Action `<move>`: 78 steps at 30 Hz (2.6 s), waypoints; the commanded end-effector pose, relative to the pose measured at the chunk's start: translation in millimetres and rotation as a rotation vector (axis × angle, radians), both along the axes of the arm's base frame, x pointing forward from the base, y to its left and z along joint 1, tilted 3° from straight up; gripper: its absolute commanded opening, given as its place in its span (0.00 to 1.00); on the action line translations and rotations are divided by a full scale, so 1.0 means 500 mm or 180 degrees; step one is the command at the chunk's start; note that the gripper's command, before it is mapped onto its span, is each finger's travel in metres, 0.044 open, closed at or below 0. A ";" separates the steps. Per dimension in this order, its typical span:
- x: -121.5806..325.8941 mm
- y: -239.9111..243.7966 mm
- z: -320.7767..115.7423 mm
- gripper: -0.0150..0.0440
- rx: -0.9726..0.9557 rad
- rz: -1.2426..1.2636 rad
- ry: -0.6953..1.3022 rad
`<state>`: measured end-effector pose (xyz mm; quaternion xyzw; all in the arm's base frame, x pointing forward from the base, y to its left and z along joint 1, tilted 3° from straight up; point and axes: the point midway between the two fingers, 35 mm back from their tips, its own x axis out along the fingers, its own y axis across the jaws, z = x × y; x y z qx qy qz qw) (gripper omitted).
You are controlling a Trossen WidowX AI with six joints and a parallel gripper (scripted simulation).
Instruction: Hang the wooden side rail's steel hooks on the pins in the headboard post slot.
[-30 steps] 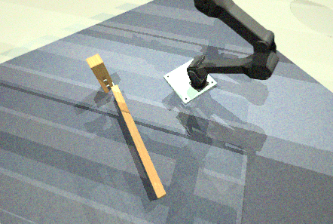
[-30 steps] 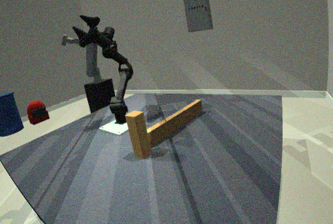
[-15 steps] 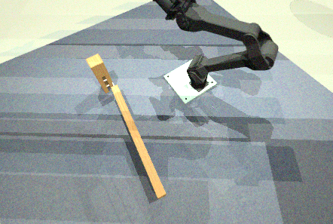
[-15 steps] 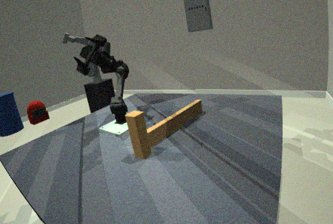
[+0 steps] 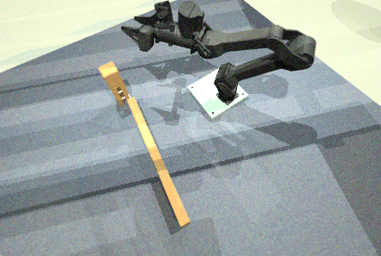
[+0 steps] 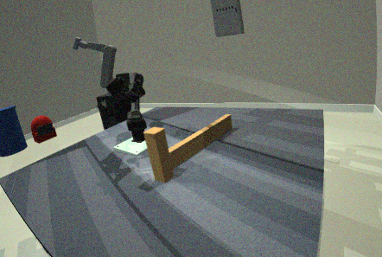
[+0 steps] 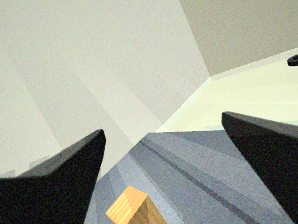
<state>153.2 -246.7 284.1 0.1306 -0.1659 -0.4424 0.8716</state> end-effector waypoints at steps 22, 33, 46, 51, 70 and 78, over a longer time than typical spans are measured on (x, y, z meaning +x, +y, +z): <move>0.086 0.145 -0.327 1.00 -0.0384 0.1283 0.1923; 0.086 0.145 -0.327 1.00 -0.0384 0.1283 0.1923; 0.151 0.127 -0.317 1.00 0.0738 0.0852 0.2020; 0.176 0.141 -0.299 1.00 0.1070 0.0503 0.2139; 0.203 0.189 -0.228 1.00 0.1126 -0.0176 0.2278; 0.203 0.189 -0.228 1.00 0.1126 -0.0176 0.2278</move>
